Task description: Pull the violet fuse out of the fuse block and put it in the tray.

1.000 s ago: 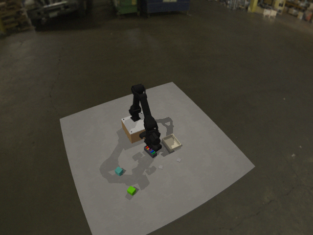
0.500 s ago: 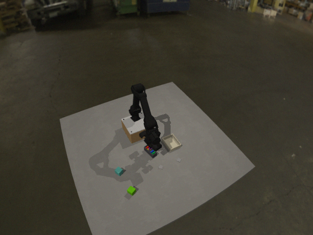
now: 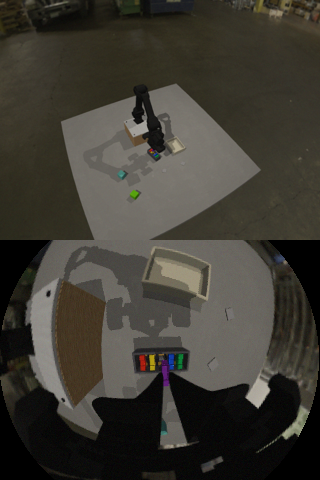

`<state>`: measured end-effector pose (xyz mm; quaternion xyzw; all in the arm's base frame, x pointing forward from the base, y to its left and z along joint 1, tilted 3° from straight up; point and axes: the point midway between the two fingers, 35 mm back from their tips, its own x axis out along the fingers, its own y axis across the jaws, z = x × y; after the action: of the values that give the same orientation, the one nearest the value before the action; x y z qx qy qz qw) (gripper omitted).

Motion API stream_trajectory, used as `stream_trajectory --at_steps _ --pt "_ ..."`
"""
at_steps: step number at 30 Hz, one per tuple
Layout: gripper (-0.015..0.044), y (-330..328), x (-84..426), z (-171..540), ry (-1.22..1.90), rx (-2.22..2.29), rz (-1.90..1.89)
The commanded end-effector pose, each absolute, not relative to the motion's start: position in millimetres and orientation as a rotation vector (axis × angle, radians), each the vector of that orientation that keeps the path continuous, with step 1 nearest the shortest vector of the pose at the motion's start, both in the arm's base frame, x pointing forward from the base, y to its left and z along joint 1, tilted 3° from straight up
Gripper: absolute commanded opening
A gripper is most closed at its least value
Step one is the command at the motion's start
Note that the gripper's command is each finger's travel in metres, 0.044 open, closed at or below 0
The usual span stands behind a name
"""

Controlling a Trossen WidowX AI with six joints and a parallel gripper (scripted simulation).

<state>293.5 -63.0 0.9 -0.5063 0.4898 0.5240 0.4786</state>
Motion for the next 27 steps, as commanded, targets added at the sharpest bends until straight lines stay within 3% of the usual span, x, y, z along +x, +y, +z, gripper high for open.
stream_trajectory --at_steps 1,8,27 --pt "0.0 -62.4 293.3 6.9 1.192 -1.235 1.285" --pt "0.0 -55.0 297.0 12.4 1.191 -1.235 1.285" --pt "0.0 50.6 325.4 14.8 1.181 -1.231 1.286"
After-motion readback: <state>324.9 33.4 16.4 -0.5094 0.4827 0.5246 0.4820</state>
